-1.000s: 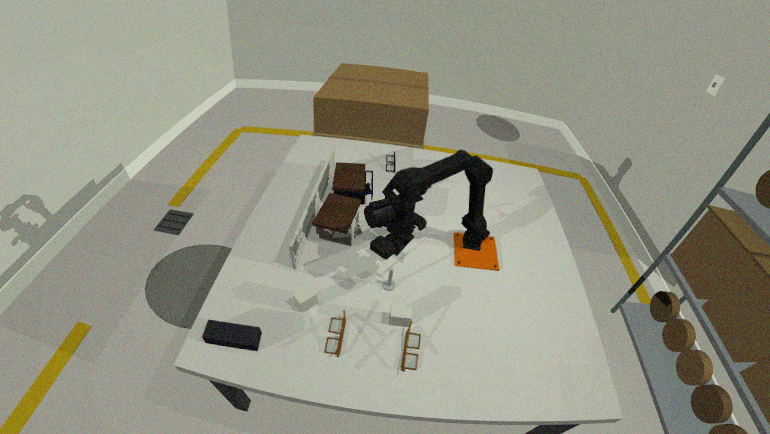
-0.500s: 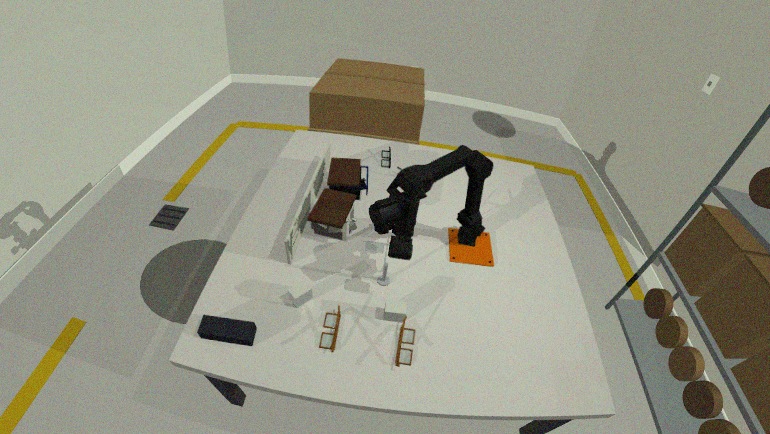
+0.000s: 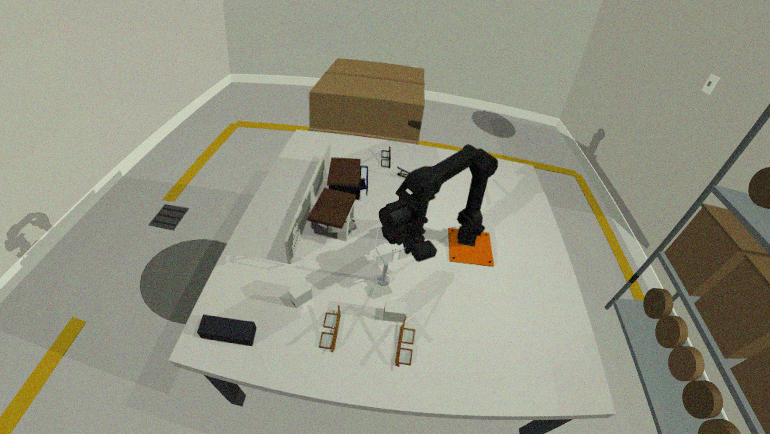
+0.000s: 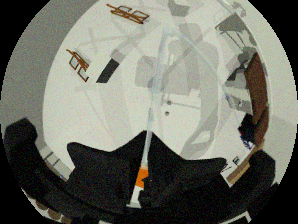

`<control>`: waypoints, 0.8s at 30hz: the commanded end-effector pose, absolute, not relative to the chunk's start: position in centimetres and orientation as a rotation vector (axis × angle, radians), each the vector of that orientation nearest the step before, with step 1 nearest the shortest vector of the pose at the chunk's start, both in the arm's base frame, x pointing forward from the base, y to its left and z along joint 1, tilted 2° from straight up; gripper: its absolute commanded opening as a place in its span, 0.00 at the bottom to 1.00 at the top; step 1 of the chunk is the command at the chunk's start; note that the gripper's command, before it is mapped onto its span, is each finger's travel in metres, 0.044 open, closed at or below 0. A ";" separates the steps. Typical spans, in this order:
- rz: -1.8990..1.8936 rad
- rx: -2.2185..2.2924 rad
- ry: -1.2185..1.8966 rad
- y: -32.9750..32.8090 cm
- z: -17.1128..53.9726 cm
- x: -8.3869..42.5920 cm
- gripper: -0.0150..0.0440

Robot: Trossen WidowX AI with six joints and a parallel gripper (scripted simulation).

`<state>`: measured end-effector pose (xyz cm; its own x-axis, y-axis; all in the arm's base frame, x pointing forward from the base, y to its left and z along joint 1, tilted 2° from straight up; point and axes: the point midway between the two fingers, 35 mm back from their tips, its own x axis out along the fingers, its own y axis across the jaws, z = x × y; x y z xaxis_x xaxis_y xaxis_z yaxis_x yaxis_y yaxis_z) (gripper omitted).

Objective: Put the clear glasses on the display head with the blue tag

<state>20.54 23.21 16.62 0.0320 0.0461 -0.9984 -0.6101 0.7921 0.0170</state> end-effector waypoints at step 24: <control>0.909 -0.881 1.318 23.1 12.1 18.8 0.25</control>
